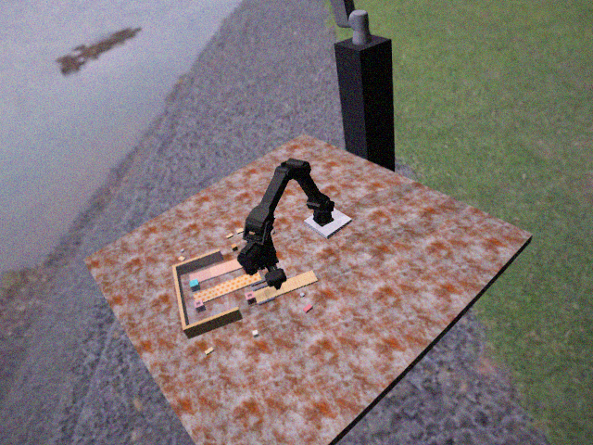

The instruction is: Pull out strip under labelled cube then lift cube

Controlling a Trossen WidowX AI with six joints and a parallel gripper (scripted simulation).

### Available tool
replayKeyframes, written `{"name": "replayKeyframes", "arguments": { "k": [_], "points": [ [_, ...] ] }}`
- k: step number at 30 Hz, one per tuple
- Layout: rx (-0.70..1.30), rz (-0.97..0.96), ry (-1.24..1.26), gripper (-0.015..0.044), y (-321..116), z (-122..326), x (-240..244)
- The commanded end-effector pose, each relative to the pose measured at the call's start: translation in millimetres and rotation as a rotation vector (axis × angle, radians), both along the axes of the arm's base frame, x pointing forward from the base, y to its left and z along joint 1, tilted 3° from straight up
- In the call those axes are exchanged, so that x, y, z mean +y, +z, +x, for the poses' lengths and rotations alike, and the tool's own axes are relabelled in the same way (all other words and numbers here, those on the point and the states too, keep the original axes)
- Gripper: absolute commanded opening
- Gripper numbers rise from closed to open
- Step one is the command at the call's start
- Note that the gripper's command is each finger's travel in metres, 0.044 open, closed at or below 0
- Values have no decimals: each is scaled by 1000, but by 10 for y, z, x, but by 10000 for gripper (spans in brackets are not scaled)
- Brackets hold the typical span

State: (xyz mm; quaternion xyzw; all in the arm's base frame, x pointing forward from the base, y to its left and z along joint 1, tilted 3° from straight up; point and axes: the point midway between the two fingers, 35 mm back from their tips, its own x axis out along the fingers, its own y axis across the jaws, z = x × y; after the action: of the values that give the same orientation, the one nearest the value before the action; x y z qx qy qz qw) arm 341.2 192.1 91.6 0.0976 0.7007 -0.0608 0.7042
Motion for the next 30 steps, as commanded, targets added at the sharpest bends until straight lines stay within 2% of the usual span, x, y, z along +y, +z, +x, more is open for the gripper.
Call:
{"name": "replayKeyframes", "arguments": {
  "k": [1, 23, 30],
  "points": [
    [9, -3, 2, 440, -8, 150, -38],
    [3, -5, 2, 440, -4, 907, -237],
    [3, -5, 2, 256, -89, 915, -231]
  ]
}}
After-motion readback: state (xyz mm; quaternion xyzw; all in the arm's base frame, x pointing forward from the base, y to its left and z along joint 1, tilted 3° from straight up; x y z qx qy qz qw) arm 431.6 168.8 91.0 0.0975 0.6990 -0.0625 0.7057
